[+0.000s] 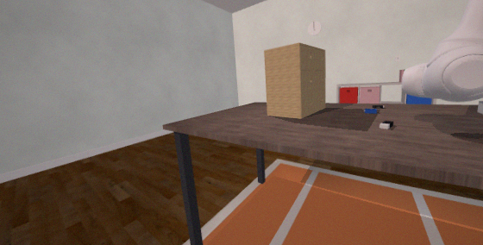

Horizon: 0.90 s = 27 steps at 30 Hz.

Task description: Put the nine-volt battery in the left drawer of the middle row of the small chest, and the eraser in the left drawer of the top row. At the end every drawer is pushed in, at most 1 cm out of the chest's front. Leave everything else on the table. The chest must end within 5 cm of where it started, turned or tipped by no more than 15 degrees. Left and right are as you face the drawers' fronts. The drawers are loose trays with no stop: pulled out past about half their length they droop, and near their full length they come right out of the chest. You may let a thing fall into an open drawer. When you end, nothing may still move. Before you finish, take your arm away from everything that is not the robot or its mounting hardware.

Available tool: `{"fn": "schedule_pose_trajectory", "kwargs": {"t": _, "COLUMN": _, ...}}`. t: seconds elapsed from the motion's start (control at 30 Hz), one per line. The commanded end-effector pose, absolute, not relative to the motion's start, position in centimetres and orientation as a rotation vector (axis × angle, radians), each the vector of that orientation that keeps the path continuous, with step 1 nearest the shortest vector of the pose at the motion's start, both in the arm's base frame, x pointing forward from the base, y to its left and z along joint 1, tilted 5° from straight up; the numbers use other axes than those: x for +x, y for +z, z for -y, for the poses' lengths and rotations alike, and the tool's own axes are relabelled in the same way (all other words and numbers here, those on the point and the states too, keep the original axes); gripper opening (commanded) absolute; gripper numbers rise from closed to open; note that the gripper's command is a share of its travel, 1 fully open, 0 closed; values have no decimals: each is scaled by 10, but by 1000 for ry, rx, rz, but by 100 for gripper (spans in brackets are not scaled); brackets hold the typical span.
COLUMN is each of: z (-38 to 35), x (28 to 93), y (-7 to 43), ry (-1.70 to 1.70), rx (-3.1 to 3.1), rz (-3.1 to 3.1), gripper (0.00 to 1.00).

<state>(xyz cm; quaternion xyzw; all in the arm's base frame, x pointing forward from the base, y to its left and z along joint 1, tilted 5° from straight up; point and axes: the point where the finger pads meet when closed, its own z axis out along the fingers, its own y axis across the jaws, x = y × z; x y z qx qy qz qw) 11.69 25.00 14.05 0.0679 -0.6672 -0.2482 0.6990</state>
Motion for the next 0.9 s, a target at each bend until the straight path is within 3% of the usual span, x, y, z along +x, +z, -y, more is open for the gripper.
{"fn": "schedule_pose_trajectory", "kwargs": {"t": 0.0, "z": -250, "x": 117, "y": 141, "ry": -553, "rx": 152, "rz": 1487, "gripper": 100}}
{"fn": "schedule_pose_trajectory", "kwargs": {"t": 0.6, "z": -249, "x": 122, "y": 138, "ry": -549, "rx": 157, "rz": 1506, "gripper": 100}}
{"fn": "schedule_pose_trajectory", "kwargs": {"t": 0.77, "z": -231, "x": 217, "y": 118, "ry": -468, "rx": 207, "rz": 1845, "gripper": 100}}
{"fn": "schedule_pose_trajectory", "kwargs": {"t": 0.83, "z": -229, "x": 225, "y": 117, "ry": -468, "rx": 207, "rz": 1845, "gripper": 100}}
{"fn": "schedule_pose_trajectory", "kwargs": {"t": 0.87, "z": -219, "x": 264, "y": 118, "ry": -428, "rx": 207, "rz": 2000, "gripper": 100}}
